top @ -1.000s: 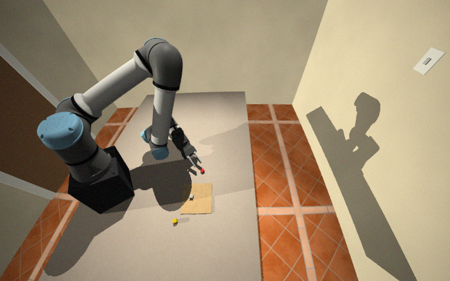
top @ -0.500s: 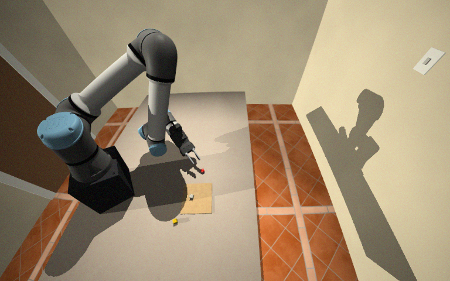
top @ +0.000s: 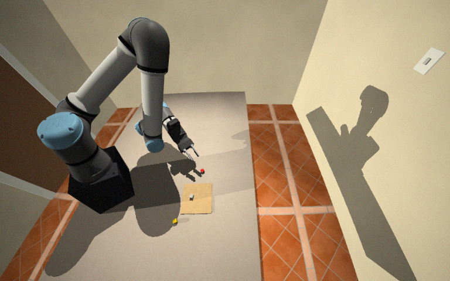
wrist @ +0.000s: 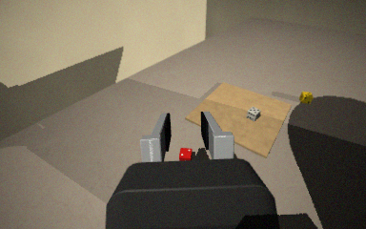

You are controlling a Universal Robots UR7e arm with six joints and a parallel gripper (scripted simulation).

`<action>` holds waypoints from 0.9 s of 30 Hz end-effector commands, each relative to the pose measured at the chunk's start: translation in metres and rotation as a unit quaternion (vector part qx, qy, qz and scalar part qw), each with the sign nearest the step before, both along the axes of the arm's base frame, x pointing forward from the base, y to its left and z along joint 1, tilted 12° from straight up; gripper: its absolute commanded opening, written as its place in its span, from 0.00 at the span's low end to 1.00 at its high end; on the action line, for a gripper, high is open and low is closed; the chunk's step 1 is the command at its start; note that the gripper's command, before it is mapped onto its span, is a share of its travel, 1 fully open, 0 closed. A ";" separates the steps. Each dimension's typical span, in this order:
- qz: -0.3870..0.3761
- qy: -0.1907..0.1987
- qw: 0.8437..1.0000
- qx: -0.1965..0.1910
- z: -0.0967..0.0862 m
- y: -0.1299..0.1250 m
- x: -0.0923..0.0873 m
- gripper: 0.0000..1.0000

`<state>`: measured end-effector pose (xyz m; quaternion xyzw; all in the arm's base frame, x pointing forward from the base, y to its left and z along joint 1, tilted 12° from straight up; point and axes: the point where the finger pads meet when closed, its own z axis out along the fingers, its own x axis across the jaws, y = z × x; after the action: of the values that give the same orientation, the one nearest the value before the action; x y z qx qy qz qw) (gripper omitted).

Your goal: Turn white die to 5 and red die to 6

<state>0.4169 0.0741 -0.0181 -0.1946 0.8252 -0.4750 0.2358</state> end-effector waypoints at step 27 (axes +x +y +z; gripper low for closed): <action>0.039 0.105 0.981 0.156 0.014 -0.019 0.009 0.64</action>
<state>0.4237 0.0601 -0.0088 -0.2251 0.8820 -0.3598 0.2050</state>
